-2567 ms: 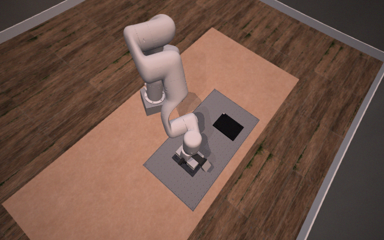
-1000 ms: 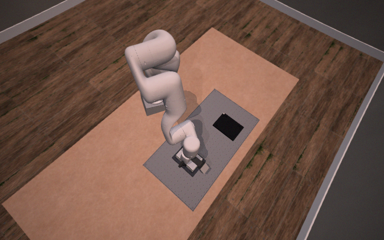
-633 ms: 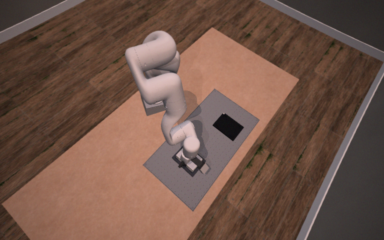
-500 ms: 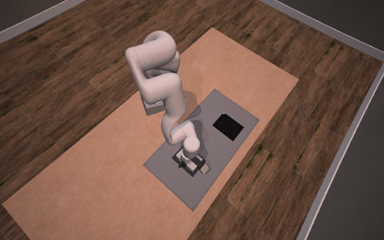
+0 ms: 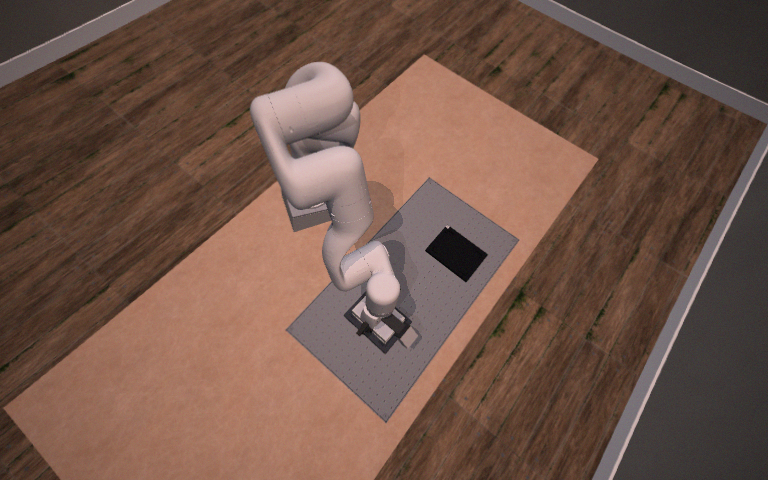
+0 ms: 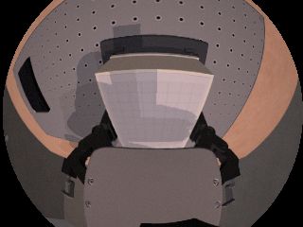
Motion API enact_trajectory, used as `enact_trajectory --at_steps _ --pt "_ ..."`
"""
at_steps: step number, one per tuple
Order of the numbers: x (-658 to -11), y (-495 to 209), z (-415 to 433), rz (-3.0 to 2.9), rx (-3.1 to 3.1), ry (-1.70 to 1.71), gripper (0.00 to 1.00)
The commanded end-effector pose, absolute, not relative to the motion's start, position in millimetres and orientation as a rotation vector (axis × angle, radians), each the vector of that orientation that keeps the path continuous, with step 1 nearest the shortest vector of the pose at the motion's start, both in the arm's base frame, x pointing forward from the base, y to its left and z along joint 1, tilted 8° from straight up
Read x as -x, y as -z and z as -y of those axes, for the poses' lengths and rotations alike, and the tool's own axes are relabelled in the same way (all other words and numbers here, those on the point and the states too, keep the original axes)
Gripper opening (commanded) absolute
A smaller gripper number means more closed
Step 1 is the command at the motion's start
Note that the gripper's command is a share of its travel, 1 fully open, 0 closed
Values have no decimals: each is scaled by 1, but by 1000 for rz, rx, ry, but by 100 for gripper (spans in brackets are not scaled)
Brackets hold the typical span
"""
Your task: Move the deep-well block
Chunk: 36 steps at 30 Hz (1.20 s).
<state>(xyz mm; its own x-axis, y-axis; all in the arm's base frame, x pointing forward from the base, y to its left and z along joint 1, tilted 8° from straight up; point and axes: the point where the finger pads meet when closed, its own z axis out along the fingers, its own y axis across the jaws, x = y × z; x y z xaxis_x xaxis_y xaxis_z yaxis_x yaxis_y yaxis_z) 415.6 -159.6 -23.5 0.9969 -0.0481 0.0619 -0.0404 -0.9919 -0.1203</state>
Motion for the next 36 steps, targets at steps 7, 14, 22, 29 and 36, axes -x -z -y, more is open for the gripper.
enact_trajectory --at_steps 7,14,22,29,36 --pt "-417 24 160 -68 3022 103 0" --pt "-417 25 160 -68 3022 103 0" --pt "-417 26 160 -68 3022 103 0" --pt "-417 27 160 -68 3022 103 0" --pt "-417 28 160 -68 3022 103 0"
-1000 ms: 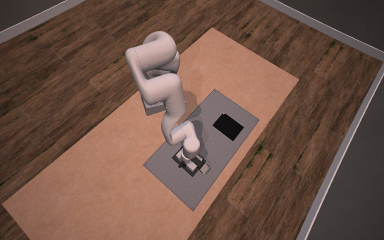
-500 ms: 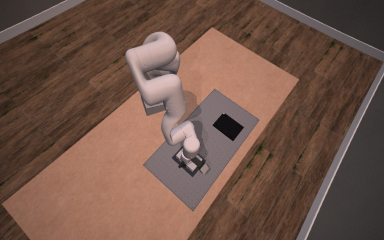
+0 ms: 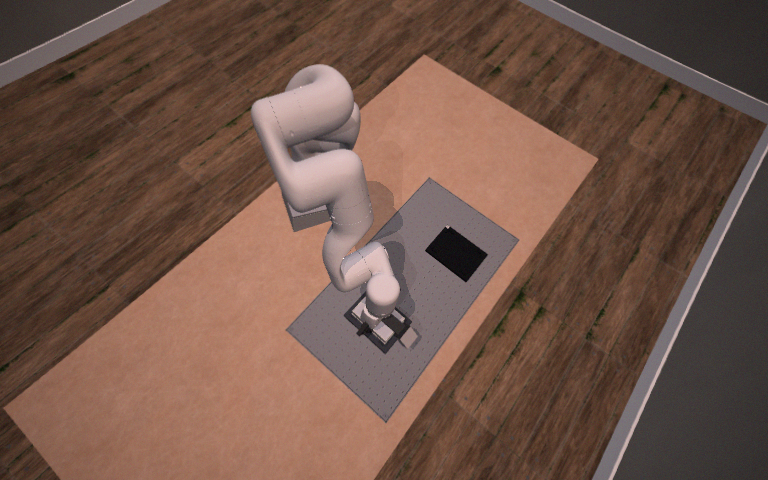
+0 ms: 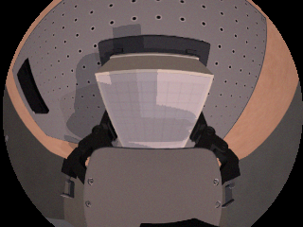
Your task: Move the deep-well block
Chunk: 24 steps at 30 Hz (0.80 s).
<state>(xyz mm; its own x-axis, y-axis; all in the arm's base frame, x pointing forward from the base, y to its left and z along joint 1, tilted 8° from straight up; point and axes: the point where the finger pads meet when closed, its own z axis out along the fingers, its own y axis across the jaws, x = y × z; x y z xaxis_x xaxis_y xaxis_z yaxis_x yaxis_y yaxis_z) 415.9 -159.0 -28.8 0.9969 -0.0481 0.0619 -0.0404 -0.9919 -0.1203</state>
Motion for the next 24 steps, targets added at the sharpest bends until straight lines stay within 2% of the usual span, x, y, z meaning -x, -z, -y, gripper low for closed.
enact_trajectory --at_steps 1,24 --pt "-417 28 160 -68 3022 103 0" --pt "-418 31 160 -68 3022 103 0"
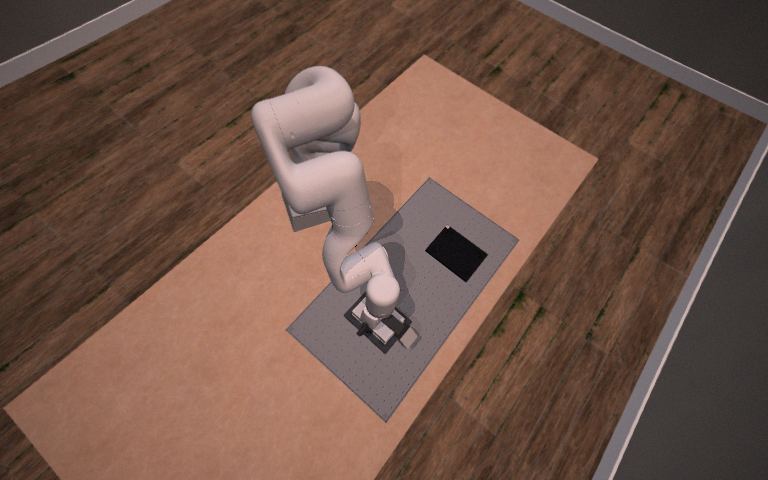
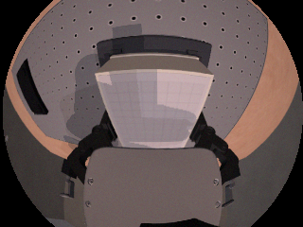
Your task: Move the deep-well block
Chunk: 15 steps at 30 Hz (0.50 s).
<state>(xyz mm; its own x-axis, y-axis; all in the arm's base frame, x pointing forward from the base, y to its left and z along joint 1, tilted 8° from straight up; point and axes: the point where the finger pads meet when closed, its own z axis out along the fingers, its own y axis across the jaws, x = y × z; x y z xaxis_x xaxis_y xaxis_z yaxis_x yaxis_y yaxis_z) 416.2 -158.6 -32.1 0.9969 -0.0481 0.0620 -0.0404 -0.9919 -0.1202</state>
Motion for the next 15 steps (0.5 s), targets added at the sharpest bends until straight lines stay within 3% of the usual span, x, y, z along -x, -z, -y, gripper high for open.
enact_trajectory --at_steps 1,5,6,15 --pt "-418 32 160 -68 3022 103 0" --pt "-418 32 159 -68 3022 103 0" --pt "-418 32 159 -68 3022 103 100" --pt "-418 32 159 -68 3022 103 100"
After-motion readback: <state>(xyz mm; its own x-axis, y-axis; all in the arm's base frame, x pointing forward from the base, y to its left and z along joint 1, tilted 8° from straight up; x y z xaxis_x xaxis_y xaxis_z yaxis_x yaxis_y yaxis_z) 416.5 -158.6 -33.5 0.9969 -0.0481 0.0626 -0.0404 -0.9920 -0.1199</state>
